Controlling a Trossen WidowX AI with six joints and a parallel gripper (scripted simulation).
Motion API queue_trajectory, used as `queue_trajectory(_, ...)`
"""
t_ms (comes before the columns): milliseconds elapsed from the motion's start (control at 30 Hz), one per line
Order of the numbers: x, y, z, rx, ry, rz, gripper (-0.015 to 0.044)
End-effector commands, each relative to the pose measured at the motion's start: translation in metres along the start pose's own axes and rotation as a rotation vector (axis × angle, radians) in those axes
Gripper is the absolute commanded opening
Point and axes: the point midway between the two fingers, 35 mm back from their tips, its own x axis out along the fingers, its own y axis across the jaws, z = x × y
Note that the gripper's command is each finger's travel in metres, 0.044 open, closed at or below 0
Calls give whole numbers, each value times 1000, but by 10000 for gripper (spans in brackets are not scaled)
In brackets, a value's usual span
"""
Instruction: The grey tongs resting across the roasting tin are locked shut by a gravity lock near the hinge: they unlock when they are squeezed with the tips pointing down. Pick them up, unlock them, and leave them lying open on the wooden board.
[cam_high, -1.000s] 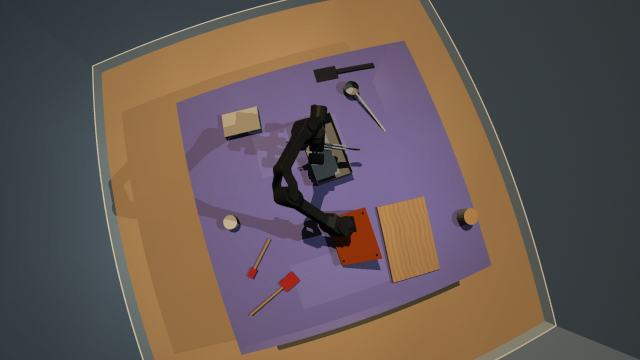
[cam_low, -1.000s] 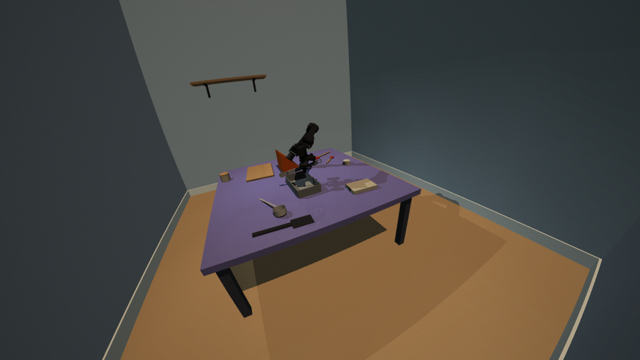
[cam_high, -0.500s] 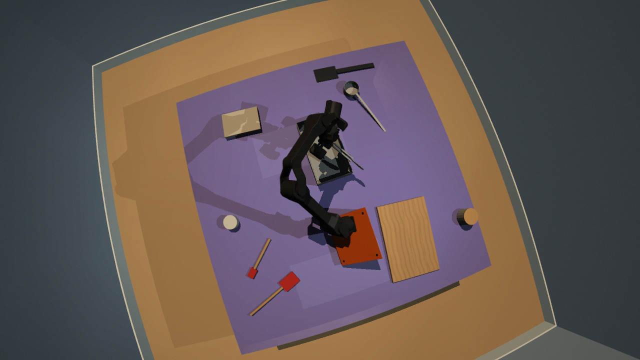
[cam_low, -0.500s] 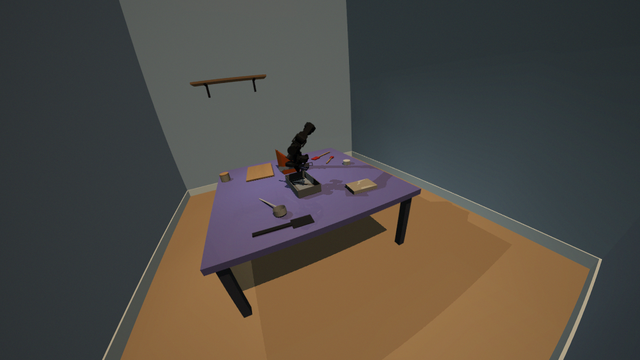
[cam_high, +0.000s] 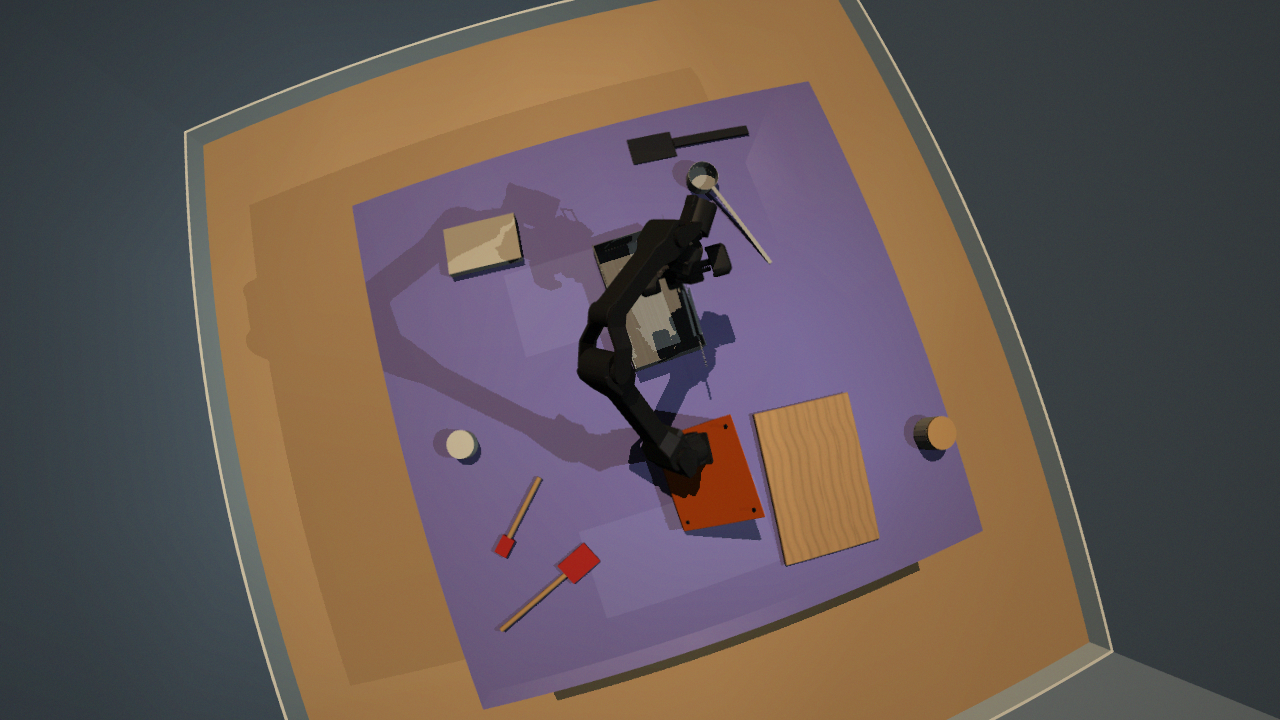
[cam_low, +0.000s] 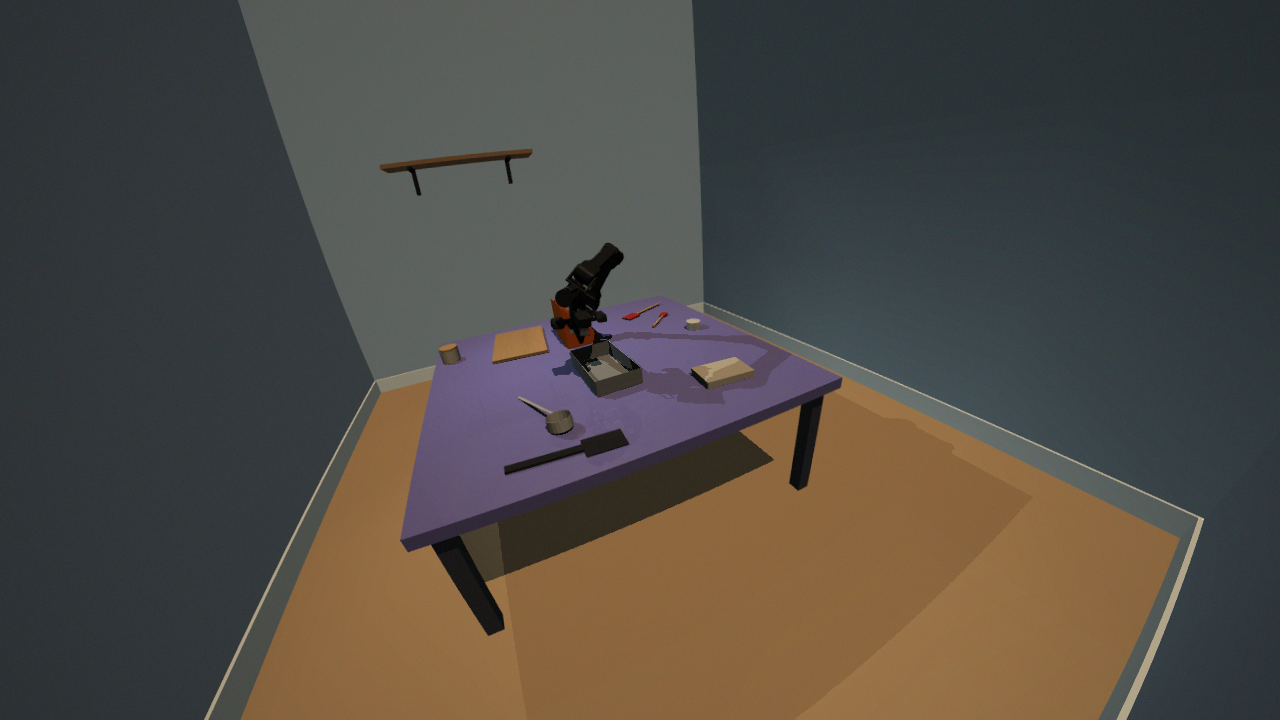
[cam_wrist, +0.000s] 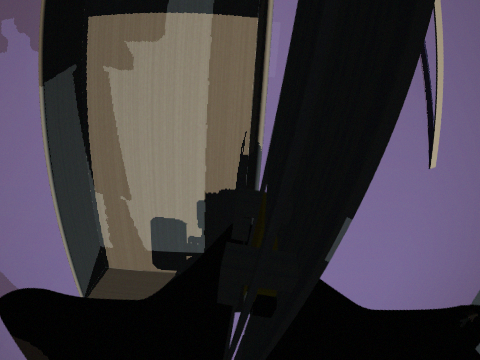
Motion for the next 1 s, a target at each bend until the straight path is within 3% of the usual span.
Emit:
queue_trajectory(0, -6, -16, -1, 184, -7, -13, -150)
queue_trajectory(967, -24, -112, -44, 1415, -22, -30, -150)
